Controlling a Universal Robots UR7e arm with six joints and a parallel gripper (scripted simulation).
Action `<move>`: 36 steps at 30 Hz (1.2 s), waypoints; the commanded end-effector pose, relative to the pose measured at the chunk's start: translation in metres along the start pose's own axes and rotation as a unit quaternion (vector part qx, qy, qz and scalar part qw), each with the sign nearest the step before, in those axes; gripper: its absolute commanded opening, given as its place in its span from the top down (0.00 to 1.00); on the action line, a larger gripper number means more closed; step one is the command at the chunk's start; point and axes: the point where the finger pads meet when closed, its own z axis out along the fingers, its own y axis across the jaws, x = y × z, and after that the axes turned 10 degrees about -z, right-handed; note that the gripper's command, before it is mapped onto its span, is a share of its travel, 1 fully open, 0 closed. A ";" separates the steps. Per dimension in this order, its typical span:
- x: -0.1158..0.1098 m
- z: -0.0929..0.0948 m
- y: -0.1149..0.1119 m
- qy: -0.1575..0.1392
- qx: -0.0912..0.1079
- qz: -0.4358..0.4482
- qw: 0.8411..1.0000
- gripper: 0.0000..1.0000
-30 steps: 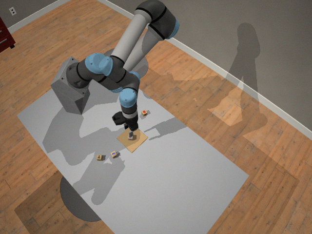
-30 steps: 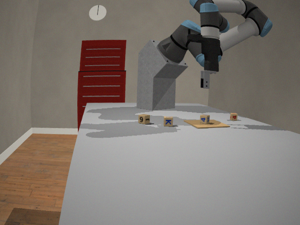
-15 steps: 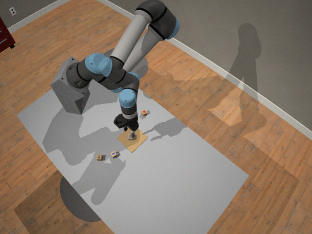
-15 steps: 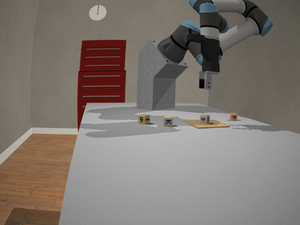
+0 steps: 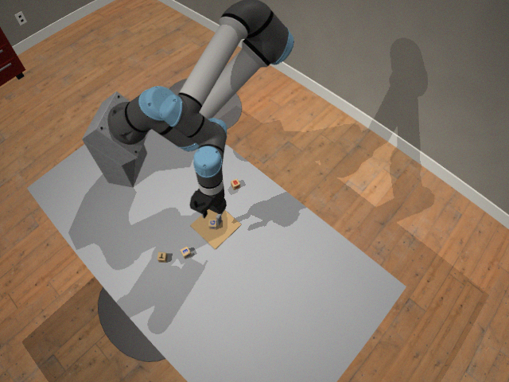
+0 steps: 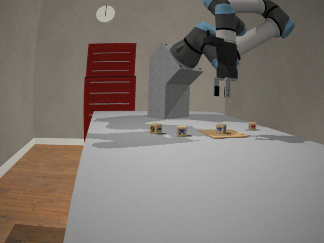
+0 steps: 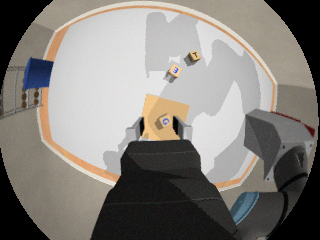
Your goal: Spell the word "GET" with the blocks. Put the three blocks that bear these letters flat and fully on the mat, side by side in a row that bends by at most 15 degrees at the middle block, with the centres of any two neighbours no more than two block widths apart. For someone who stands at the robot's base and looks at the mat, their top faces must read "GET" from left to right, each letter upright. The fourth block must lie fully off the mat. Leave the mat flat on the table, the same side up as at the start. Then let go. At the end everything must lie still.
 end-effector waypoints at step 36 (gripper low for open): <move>0.001 0.008 -0.014 -0.002 0.000 -0.369 0.929 0.00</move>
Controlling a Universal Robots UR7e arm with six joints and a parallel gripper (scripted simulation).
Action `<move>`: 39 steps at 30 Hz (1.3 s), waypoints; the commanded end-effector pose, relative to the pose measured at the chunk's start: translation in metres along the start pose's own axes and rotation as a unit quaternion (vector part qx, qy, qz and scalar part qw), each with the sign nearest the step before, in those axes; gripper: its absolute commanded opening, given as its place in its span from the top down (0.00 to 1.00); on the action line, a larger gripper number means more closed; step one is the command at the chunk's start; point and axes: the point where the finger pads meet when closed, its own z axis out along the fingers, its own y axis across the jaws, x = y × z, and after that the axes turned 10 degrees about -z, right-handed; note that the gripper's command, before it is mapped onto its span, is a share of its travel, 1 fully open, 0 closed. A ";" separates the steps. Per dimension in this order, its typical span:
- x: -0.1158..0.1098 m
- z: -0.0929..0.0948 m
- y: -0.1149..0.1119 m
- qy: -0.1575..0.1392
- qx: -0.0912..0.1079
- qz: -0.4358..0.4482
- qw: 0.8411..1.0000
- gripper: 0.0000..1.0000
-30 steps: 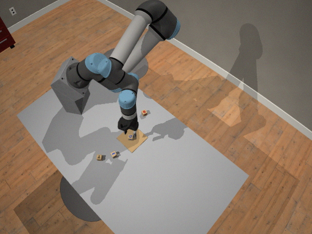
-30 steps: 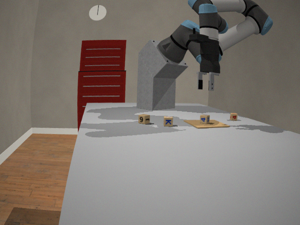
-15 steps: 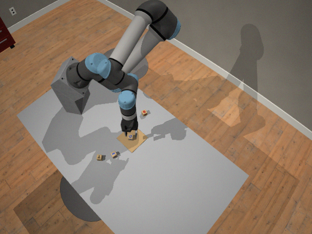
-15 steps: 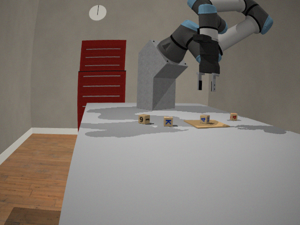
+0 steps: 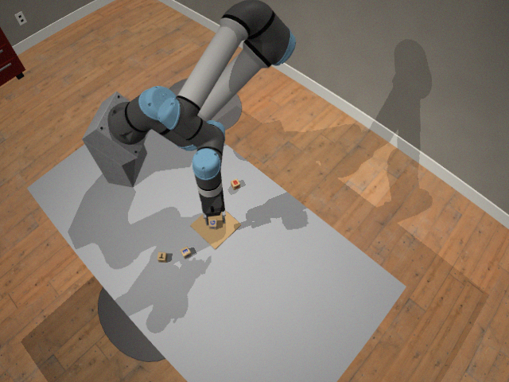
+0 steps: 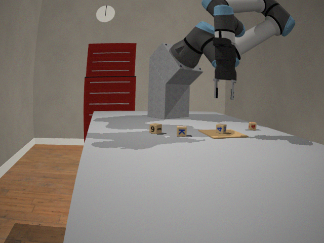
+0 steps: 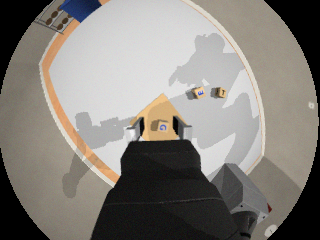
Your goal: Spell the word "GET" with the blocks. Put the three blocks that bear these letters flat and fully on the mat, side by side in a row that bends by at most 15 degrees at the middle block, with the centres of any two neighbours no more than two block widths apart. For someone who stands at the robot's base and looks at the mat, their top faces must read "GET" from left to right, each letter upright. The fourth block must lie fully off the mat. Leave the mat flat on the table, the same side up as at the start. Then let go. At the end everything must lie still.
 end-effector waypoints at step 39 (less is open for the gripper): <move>-0.004 0.009 -0.013 -0.002 0.001 -0.394 0.919 0.00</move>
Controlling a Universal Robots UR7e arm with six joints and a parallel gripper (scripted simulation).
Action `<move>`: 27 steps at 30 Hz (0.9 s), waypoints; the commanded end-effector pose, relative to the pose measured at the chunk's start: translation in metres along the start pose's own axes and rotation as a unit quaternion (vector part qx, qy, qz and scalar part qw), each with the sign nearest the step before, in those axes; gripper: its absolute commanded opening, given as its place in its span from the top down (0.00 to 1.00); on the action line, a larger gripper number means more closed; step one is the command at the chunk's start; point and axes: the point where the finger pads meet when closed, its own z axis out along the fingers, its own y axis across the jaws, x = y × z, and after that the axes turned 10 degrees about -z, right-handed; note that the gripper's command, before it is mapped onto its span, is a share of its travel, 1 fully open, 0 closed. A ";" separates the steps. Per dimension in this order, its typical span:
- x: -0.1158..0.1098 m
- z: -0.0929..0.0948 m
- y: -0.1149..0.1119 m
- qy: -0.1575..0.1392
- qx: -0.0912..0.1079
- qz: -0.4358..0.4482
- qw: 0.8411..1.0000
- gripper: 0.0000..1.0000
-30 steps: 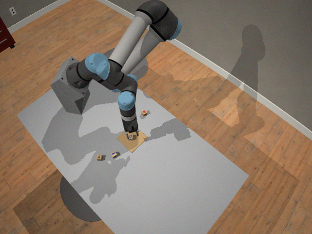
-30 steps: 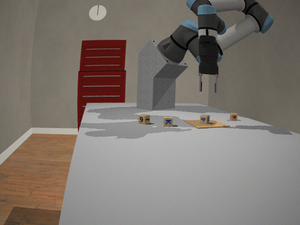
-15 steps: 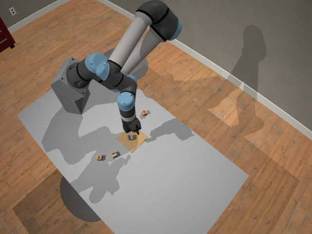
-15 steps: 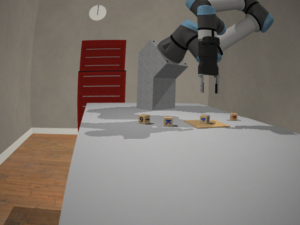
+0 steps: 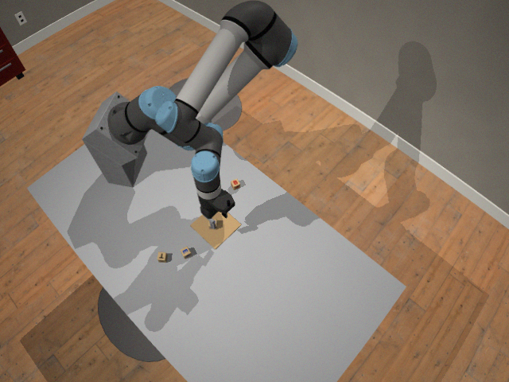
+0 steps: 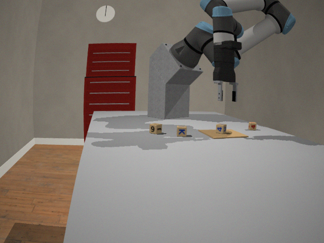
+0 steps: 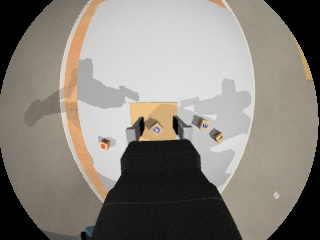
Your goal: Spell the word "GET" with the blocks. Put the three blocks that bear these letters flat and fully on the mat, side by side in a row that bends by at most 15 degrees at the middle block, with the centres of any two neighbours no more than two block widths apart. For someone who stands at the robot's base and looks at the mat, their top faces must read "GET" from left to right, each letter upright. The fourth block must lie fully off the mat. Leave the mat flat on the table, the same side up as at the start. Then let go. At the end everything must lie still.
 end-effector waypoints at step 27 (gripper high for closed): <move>-0.005 0.007 -0.012 -0.001 0.002 -0.293 0.956 0.00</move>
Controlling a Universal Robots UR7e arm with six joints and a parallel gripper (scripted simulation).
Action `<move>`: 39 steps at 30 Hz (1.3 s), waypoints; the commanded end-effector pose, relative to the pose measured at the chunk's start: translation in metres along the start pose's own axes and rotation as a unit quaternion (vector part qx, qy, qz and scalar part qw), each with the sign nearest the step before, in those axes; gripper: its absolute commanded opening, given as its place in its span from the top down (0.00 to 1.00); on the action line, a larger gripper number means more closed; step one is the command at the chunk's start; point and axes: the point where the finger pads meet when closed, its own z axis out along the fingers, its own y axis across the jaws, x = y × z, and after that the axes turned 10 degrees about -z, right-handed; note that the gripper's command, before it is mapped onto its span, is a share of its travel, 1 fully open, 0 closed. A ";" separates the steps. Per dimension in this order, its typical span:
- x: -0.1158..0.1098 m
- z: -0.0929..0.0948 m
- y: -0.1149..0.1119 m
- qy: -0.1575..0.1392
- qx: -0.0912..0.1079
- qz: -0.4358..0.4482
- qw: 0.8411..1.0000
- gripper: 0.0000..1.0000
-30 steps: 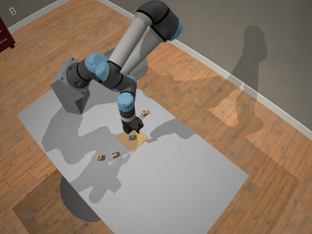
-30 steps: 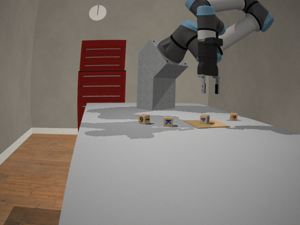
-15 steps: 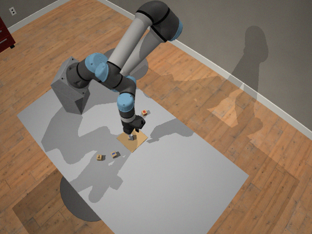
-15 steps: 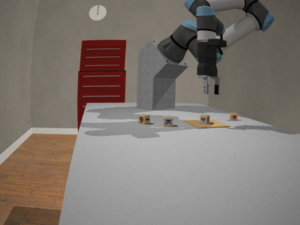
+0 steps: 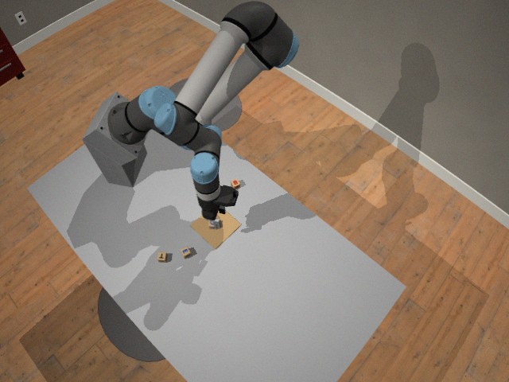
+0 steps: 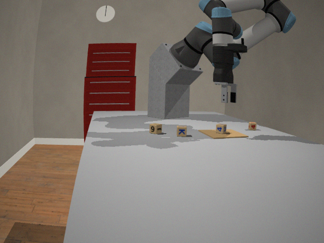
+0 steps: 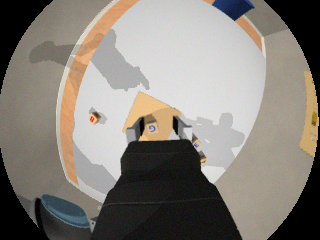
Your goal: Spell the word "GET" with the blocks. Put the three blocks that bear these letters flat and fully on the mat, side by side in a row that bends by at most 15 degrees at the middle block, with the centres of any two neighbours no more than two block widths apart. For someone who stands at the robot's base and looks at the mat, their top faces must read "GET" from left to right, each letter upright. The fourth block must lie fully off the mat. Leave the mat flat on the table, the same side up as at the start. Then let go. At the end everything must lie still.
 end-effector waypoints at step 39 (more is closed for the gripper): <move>-0.010 0.009 -0.017 0.001 0.002 -0.394 0.919 0.00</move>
